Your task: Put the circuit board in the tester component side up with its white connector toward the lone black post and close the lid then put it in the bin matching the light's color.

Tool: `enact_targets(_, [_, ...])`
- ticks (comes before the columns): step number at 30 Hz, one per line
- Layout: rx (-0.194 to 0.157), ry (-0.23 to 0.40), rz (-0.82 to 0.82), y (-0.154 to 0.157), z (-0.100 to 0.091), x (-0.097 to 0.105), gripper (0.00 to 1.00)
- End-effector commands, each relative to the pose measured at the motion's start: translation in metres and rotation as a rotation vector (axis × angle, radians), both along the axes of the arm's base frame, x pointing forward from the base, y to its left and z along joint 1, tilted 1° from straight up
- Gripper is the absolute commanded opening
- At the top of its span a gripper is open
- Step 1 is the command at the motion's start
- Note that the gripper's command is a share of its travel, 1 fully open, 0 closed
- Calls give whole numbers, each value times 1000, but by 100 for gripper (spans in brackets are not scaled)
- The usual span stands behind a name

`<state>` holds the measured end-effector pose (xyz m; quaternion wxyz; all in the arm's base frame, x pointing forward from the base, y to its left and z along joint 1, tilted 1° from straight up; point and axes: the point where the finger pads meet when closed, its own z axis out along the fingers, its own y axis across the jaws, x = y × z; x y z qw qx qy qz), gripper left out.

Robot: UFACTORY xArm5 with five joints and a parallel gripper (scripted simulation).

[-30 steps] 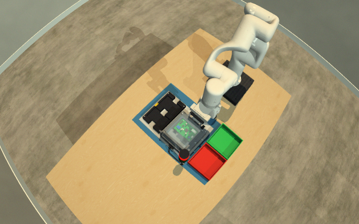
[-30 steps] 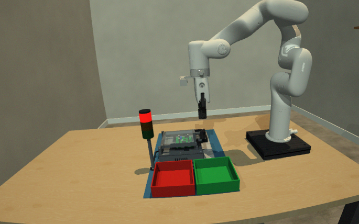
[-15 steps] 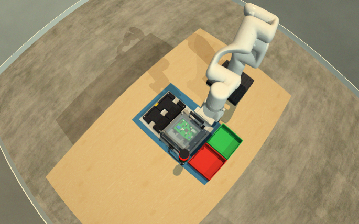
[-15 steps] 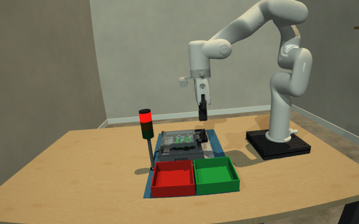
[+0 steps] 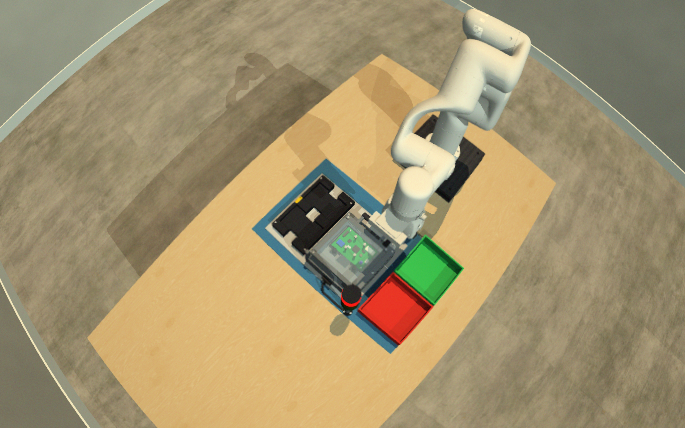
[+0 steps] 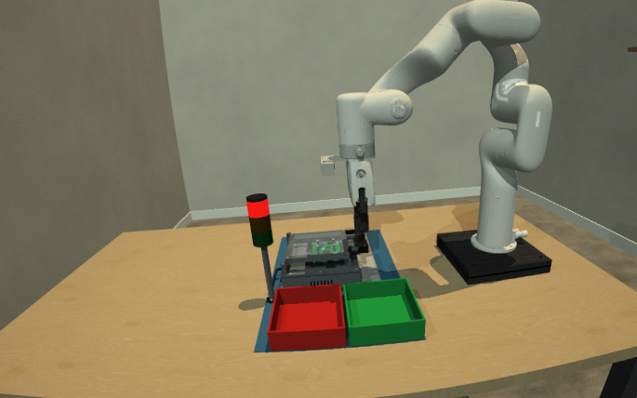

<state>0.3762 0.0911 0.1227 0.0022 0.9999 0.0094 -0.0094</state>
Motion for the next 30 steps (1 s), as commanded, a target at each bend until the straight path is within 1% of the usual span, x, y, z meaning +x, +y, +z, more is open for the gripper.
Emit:
enact_targets(1, [1, -4, 0, 0, -18, 2, 0])
enact_targets(6, [1, -4, 0, 0, -25, 2, 0])
enact_targets(20, [1, -4, 0, 0, -27, 2, 0])
enact_targets(28, [1, -4, 0, 1, -40, 2, 0])
enact_targets(30, [1, -4, 0, 1, -40, 2, 0])
